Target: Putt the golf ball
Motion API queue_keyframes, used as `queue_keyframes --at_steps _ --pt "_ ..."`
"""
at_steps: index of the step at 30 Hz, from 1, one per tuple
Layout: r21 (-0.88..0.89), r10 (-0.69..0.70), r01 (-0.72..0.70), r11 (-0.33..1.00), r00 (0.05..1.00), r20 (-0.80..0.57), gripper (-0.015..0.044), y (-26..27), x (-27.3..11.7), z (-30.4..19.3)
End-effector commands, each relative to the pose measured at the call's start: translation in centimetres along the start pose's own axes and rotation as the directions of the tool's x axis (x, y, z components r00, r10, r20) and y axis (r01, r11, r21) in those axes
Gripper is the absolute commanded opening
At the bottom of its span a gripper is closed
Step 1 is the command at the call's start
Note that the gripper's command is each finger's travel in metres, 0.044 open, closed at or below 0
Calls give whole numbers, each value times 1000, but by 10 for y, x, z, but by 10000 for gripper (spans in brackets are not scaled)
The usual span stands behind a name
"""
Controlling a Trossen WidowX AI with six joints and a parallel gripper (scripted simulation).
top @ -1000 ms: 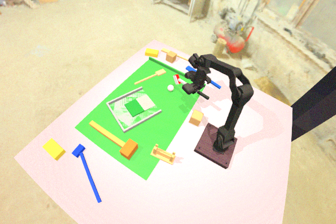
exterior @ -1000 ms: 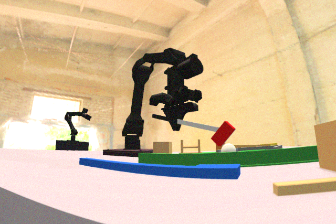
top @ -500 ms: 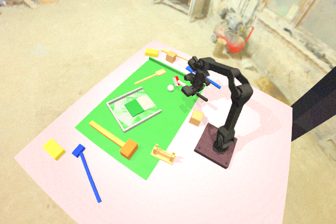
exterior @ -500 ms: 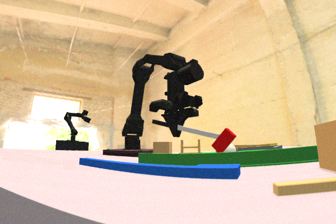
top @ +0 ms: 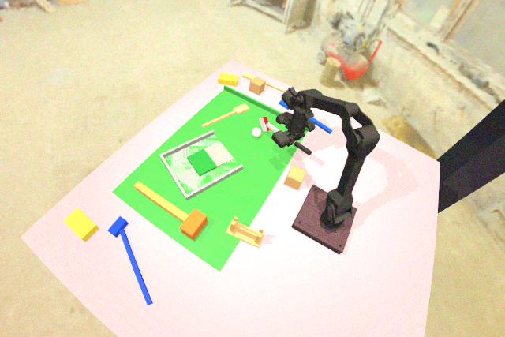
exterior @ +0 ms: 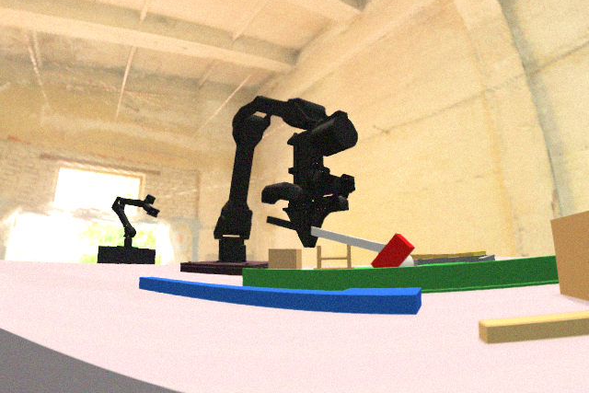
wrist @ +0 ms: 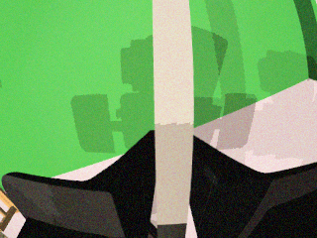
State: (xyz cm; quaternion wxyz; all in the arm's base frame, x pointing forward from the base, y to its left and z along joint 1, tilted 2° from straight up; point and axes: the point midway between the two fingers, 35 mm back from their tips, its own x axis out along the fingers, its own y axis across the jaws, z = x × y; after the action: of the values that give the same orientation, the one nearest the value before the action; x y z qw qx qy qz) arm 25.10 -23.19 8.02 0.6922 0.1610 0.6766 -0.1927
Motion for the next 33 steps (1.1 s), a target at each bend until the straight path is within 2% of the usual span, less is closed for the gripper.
queue_keyframes --at_steps 1,11,21,30,33 --pt "0 0 0 1000 1000 1 0 0 -1 0" --pt "-1 -8 8 1000 1000 3 0 -30 3 1" --pt "5 -2 2 1000 1000 -4 0 -26 4 -1" --pt "0 3 -3 1000 1000 2 0 98 3 2" --pt "0 4 -4 1000 1000 3 0 108 3 0"
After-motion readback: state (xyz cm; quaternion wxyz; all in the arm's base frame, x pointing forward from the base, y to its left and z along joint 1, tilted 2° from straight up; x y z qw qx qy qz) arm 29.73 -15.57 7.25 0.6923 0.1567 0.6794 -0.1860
